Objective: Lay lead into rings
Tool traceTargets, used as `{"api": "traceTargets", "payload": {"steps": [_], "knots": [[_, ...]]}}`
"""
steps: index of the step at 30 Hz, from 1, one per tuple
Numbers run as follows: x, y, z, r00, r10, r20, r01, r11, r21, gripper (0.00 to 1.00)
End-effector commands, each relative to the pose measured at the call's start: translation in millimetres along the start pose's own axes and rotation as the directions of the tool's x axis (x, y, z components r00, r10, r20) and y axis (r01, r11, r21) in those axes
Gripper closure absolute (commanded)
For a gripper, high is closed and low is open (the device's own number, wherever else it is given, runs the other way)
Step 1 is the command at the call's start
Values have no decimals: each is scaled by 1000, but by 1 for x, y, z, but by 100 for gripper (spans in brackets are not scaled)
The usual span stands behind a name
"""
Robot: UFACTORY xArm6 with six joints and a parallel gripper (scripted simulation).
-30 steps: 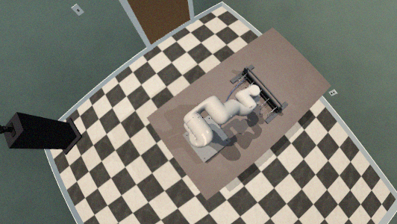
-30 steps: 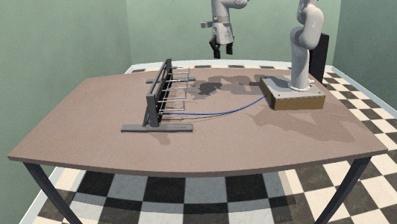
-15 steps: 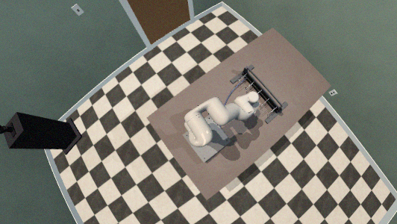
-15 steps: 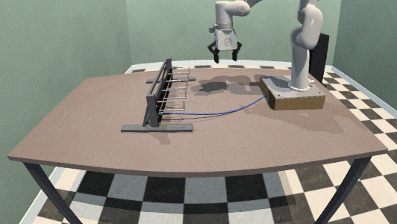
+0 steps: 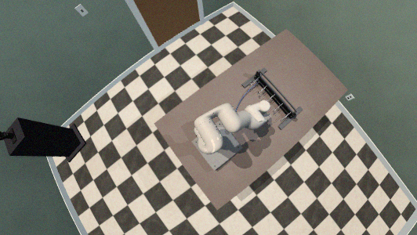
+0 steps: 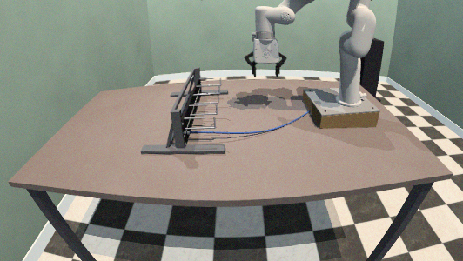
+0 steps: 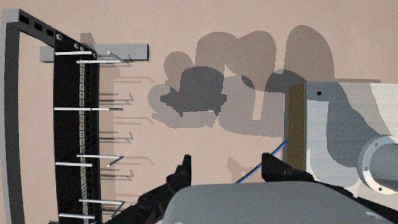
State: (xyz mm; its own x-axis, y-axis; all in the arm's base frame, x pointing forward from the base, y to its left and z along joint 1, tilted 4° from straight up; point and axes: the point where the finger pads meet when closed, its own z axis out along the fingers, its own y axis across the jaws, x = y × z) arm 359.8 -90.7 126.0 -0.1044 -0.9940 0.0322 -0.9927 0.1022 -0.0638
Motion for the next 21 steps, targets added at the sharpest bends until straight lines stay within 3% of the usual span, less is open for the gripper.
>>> {"api": "traceTargets", "payload": {"steps": [1,3,4,21], "knots": [[1,-1,0,1000,12,-2,-12,1000,4,0],[1,-1,0,1000,12,-2,-12,1000,4,0],[1,-1,0,1000,12,-2,-12,1000,4,100],[1,-1,0,1000,12,-2,-12,1000,4,100]]}}
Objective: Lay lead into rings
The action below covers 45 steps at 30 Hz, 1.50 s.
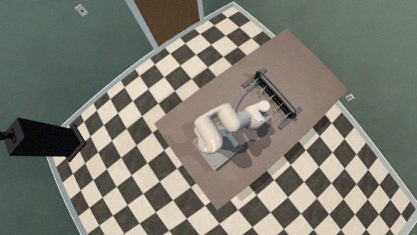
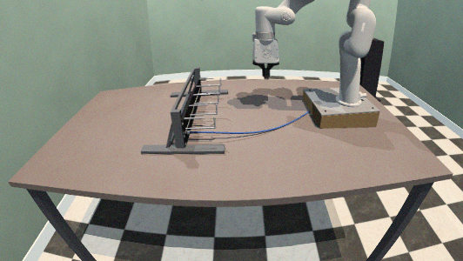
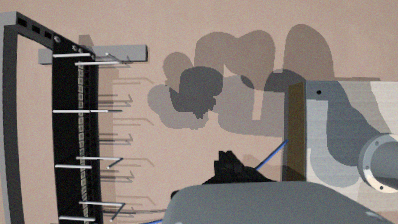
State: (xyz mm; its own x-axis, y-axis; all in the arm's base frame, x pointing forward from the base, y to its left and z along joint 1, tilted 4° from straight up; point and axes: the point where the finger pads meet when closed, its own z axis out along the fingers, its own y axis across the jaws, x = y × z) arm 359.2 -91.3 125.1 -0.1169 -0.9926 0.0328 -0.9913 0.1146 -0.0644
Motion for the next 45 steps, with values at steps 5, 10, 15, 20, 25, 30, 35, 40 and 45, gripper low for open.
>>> {"api": "traceTargets", "payload": {"steps": [5,10,15,20,25,30,35,40,45], "knots": [[0,-1,-1,1000,0,0,0,1000,4,100],[0,-1,-1,1000,0,0,0,1000,4,100],[0,-1,-1,1000,0,0,0,1000,4,100],[-3,0,-2,1000,19,0,-19,1000,4,100],[-12,6,-3,996,86,0,-86,996,3,100],[-39,25,-5,961,276,1,-276,961,2,100],[-58,43,-5,904,427,1,-427,904,2,100],[-72,57,-5,843,538,1,-538,843,2,100],[-87,74,-3,749,663,1,-663,749,2,100]]}}
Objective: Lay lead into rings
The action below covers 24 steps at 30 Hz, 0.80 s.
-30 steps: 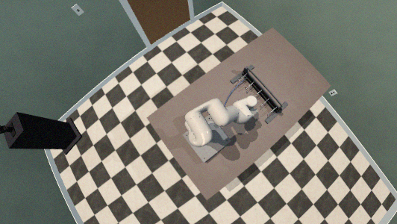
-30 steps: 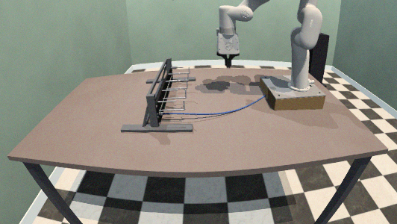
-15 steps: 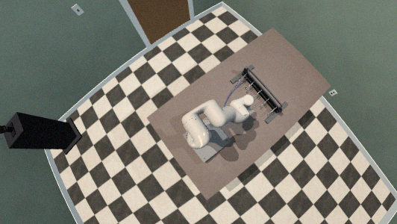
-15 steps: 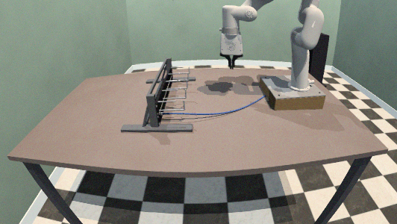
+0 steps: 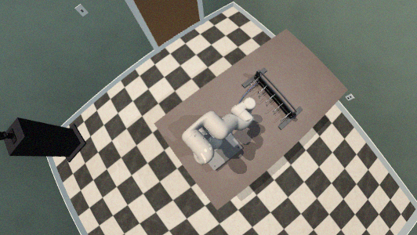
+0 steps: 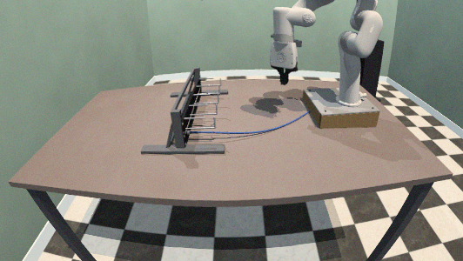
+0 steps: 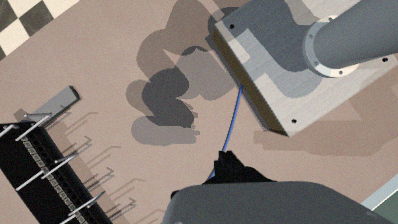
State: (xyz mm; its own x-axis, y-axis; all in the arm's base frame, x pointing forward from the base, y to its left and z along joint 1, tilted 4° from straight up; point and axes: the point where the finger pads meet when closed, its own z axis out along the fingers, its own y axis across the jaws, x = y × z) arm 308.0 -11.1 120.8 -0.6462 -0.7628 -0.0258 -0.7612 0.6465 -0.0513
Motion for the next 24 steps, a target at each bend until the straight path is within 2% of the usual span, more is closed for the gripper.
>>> {"api": "traceTargets", "payload": {"steps": [1,6,13,14,24], "knots": [[-4,24,0,986,165,-13,-164,986,25,100],[-4,43,2,955,295,-9,-295,955,28,100],[-4,46,3,949,316,-9,-316,948,28,100],[-4,46,3,949,316,-9,-316,948,28,67],[-4,46,3,949,316,-9,-316,948,28,67]]}}
